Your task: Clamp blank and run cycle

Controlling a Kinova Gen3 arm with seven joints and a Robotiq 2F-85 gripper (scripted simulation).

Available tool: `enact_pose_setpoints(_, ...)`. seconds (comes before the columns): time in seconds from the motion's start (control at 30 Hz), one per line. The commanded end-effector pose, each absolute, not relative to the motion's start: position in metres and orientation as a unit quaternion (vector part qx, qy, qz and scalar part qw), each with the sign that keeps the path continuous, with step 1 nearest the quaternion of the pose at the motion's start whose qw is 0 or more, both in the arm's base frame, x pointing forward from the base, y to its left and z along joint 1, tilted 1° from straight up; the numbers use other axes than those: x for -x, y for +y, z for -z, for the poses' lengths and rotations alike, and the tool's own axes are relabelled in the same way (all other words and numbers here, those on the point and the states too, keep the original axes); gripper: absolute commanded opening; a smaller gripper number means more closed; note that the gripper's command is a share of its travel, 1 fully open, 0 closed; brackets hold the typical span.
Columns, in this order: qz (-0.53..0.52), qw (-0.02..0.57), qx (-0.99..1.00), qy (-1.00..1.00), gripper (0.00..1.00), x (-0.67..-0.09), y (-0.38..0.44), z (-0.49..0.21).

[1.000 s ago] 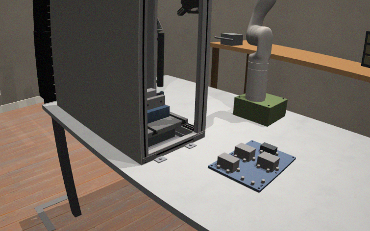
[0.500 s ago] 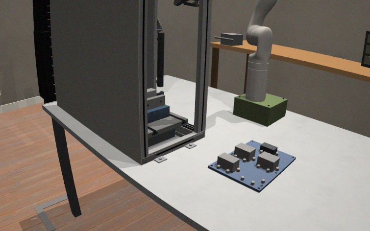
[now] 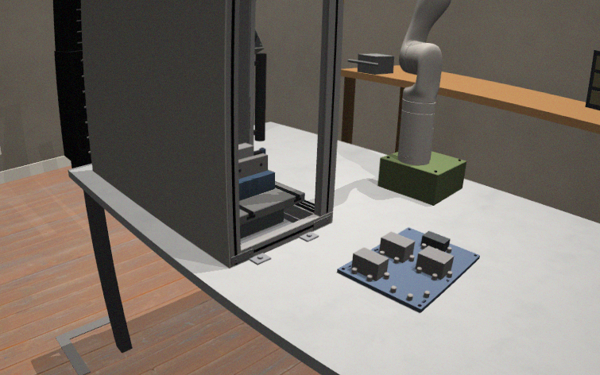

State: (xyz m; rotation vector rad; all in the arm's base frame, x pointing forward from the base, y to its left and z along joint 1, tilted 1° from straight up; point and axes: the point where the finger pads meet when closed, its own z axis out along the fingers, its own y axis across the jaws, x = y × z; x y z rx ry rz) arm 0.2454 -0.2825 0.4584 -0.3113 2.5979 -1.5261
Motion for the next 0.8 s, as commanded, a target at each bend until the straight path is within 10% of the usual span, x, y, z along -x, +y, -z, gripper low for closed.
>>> enact_pose_setpoints(0.0,0.501,0.054,0.1,0.858,0.1,-0.243,-0.283,-0.46)
enact_pose_setpoints(0.77,0.502,0.055,0.1,0.857,0.1,-0.25,-0.321,-0.485)
